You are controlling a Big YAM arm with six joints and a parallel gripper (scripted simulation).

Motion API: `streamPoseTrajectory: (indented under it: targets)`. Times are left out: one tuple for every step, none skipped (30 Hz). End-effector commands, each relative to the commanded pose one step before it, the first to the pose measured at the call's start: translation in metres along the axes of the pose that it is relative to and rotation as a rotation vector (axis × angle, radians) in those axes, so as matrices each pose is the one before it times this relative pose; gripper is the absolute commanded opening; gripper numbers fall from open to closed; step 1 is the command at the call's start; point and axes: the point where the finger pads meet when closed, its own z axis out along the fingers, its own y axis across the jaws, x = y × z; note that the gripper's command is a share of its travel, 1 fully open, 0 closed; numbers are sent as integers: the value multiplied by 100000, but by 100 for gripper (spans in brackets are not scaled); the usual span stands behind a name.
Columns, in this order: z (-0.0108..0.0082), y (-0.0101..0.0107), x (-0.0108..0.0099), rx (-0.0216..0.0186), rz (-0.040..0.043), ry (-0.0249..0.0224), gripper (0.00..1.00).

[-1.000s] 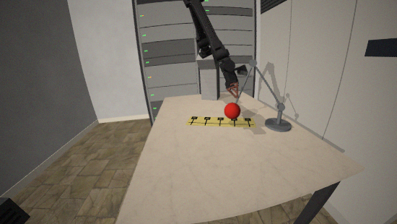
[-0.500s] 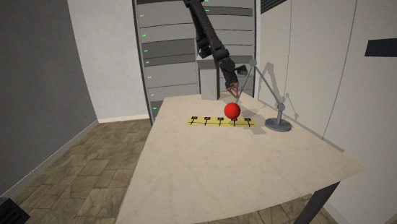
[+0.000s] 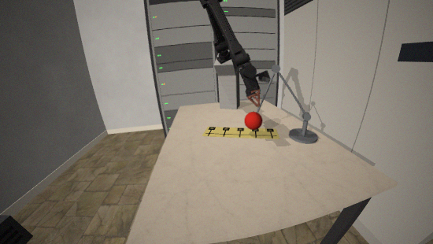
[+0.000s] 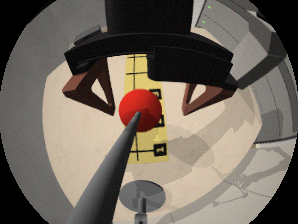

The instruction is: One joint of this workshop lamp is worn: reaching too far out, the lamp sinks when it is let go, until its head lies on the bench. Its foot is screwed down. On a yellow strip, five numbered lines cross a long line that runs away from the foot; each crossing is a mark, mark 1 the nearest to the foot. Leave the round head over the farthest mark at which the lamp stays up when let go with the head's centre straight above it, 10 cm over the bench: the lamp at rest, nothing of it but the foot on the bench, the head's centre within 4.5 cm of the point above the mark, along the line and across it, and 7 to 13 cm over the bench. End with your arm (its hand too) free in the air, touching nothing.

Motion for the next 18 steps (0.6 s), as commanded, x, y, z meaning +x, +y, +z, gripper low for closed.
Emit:
streamPoseTrajectory:
  targets:
    - [745,-1935,-2555,3012,383,-2643,100]
    - [0,0,0,0,0,0,100]
    - [0,0,0,0,0,0,100]
    - [0,0,0,0,0,0,100]
    - [0,0,0,0,0,0,100]
    - [0,0,0,0,0,0,100]
    - [0,0,0,0,0,0,100]
    - [-68,108,148,-157,-42,143,0]
    - [-68,108,148,-157,-42,143,0]
    - [-68,108,148,-157,-42,143,0]
    - [-67,108,148,-157,-42,143,0]
    - [-67,108,148,-157,-42,143,0]
    - [-66,109,149,-157,-42,143,0]
    - [-66,109,149,-157,-42,143,0]
    - [-66,109,149,-157,-42,143,0]
    - [-65,109,149,-157,-42,143,0]
    - [-65,109,149,-157,-42,143,0]
    - [-64,109,149,-157,-42,143,0]
